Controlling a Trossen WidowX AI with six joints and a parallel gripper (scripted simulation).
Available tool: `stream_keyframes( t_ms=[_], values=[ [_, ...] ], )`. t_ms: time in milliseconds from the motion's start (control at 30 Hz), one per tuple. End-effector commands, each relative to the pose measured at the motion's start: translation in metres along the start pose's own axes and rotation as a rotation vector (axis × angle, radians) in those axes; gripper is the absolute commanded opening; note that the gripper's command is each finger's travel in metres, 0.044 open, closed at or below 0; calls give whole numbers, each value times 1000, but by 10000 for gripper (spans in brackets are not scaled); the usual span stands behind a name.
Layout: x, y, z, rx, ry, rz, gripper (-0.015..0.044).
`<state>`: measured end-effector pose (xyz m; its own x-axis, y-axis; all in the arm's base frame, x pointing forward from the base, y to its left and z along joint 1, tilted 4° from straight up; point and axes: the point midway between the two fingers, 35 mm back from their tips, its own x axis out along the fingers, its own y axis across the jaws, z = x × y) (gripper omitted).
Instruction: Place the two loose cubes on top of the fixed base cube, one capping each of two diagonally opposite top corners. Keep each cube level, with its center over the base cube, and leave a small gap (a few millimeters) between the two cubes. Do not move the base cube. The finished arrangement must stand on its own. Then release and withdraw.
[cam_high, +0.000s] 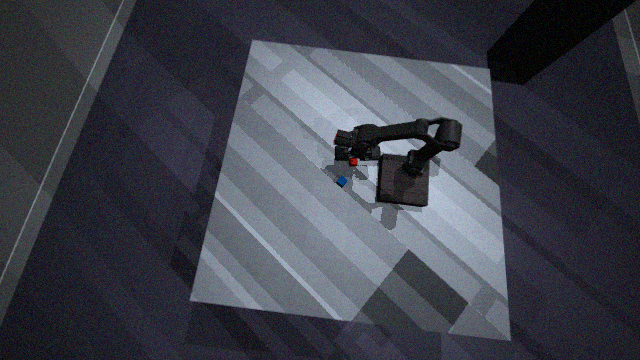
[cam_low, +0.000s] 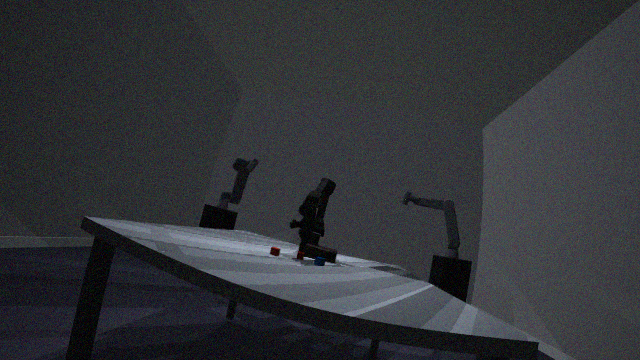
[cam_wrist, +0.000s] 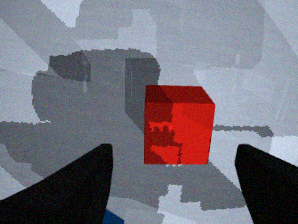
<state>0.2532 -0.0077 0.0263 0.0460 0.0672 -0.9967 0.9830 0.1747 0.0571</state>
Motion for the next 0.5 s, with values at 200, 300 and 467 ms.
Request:
stream_keyframes(
  t_ms=[200, 300, 467],
  values=[
    [17, -2, 1, 4, -4, -8, 265],
    [22, -2, 1, 4, -4, -8, 265],
    [30, -3, 0, 4, -4, -8, 265]
  ],
)
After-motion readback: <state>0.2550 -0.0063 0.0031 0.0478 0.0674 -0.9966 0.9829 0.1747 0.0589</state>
